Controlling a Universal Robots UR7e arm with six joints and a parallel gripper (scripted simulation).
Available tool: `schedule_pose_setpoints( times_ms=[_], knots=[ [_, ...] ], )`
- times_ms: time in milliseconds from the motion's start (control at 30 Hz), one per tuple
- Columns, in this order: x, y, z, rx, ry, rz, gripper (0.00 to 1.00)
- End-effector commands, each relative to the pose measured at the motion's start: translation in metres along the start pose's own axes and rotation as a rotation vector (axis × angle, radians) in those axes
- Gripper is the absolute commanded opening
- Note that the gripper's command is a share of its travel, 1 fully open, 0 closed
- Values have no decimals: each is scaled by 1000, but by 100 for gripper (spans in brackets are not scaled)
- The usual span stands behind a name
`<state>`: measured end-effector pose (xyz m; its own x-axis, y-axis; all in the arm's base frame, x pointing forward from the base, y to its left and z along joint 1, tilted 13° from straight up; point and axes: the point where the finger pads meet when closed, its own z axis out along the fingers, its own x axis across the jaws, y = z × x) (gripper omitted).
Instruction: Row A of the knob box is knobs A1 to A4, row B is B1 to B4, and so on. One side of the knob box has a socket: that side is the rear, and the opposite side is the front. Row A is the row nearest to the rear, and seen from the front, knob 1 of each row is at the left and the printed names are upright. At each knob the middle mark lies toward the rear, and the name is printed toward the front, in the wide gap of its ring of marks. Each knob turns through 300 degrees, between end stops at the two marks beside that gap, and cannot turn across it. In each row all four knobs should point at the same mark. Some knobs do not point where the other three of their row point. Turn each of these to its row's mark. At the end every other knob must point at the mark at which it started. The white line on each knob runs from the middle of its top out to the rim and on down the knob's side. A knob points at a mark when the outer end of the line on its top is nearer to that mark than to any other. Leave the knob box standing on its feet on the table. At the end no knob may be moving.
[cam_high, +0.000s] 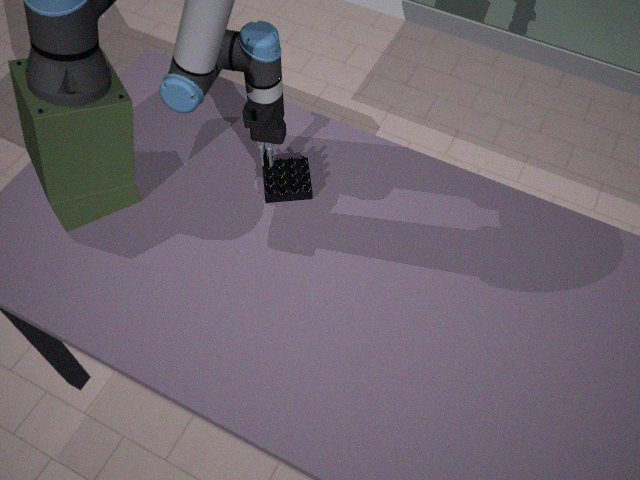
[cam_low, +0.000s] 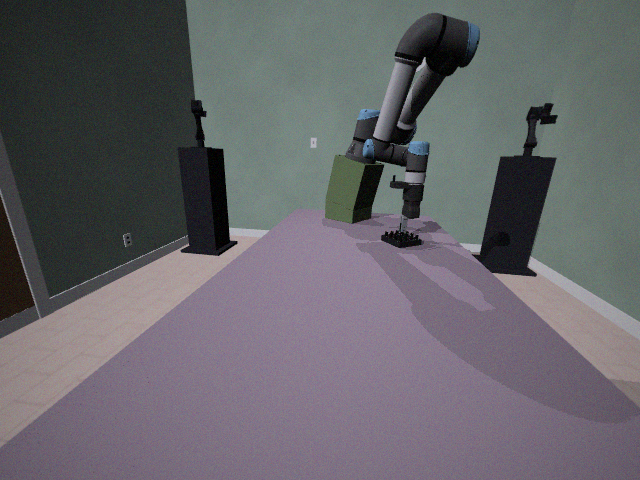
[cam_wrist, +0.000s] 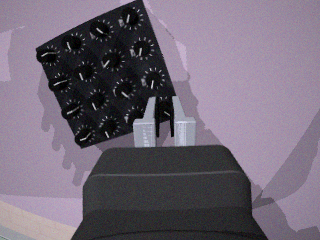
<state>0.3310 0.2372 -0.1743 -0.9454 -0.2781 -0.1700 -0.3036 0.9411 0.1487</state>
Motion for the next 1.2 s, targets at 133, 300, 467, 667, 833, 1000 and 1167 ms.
schedule_pose_setpoints(
  times_ms=[133, 300, 467, 667, 833, 1000, 1167],
  knots=[
    [0, 0, 0, 1, -1, 140, 30],
    [0, 0, 0, 1, -1, 243, 30],
    [0, 0, 0, 1, -1, 308, 30],
    [0, 0, 0, 1, -1, 444, 30],
    [0, 0, 0, 1, -1, 559, 30],
    [0, 0, 0, 1, -1, 627, 30],
    [0, 0, 0, 0, -1, 738, 30]
  ],
)
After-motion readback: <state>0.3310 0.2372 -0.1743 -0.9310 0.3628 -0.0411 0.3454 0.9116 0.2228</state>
